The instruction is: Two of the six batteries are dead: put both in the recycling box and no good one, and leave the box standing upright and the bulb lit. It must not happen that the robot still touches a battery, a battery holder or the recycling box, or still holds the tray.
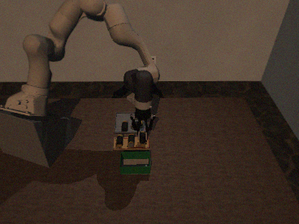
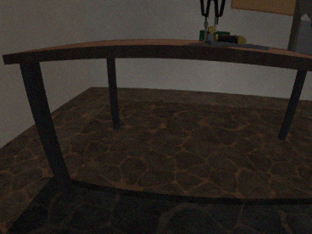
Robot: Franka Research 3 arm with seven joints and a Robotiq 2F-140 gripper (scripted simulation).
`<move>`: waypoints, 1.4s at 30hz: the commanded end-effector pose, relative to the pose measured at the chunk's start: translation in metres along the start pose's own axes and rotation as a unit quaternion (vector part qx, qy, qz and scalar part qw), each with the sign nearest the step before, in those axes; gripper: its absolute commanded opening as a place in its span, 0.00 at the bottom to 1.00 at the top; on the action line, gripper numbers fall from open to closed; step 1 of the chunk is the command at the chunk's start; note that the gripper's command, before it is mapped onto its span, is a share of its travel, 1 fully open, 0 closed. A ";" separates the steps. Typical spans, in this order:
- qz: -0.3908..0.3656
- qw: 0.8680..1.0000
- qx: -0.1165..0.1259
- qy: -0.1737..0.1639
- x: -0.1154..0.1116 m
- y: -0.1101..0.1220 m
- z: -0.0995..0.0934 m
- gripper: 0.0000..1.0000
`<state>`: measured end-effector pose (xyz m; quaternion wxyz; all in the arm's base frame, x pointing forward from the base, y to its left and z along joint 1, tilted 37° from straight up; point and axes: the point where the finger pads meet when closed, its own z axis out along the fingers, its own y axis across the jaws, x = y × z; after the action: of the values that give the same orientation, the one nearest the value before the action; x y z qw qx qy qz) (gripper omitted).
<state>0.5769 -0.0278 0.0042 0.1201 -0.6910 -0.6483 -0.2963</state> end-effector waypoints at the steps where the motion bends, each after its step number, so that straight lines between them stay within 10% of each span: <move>1: -0.003 1.000 -0.003 -0.001 0.000 0.003 0.000 0.16; 42: -0.003 1.000 -0.003 -0.001 0.004 0.006 0.000 0.16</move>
<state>0.5801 -0.0247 0.0060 0.1189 -0.6887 -0.6506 -0.2971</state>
